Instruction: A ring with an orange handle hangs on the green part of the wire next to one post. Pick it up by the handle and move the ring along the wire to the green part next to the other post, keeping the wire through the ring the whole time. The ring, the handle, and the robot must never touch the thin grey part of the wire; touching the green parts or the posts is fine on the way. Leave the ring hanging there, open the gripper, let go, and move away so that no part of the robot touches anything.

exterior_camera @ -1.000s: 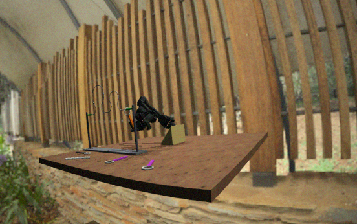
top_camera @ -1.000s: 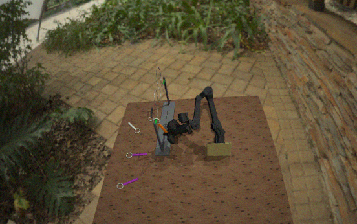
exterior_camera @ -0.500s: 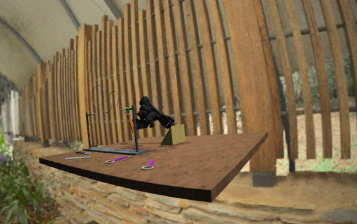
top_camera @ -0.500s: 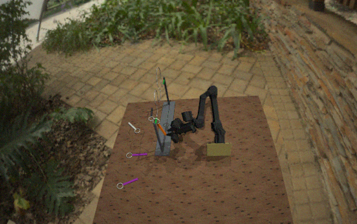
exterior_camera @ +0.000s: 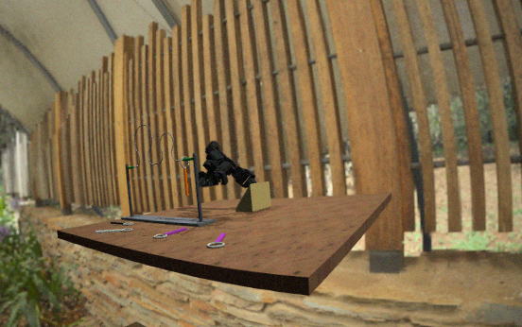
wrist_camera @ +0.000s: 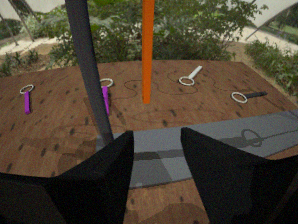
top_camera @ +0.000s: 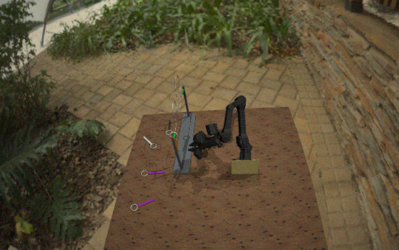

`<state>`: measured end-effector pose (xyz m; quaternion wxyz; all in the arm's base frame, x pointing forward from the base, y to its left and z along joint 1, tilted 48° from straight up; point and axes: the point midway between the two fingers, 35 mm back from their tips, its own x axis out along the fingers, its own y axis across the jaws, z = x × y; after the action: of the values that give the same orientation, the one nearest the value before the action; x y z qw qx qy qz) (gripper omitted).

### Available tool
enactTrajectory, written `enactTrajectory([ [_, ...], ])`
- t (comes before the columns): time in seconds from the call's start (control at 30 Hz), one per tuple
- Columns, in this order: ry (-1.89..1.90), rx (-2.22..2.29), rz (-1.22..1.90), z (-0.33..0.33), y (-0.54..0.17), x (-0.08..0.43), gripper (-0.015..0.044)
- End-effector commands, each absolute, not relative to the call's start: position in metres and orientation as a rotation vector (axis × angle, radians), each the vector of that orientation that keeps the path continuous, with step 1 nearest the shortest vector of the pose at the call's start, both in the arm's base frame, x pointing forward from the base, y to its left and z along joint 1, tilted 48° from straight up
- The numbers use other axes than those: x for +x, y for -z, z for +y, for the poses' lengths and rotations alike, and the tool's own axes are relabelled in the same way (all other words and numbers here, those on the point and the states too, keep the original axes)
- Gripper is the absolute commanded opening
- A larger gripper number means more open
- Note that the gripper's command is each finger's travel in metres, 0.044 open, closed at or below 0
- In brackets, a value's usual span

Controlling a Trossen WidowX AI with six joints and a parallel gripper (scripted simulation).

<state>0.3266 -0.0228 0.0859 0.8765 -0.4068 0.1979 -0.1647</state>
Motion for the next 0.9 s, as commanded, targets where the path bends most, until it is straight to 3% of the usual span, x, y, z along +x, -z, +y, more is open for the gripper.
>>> enactTrajectory([
  [0.0, 0.346, -0.844, 0.414, -0.023, -0.086, 0.326, 0.0160],
  [0.2, 0.346, -0.844, 0.414, -0.023, -0.086, 0.326, 0.0160],
  [0.57, 0.343, -0.849, 0.415, 0.000, -0.096, 0.283, 0.0440],
  [0.87, 0.343, -0.849, 0.415, 0.000, -0.096, 0.283, 0.0440],
])
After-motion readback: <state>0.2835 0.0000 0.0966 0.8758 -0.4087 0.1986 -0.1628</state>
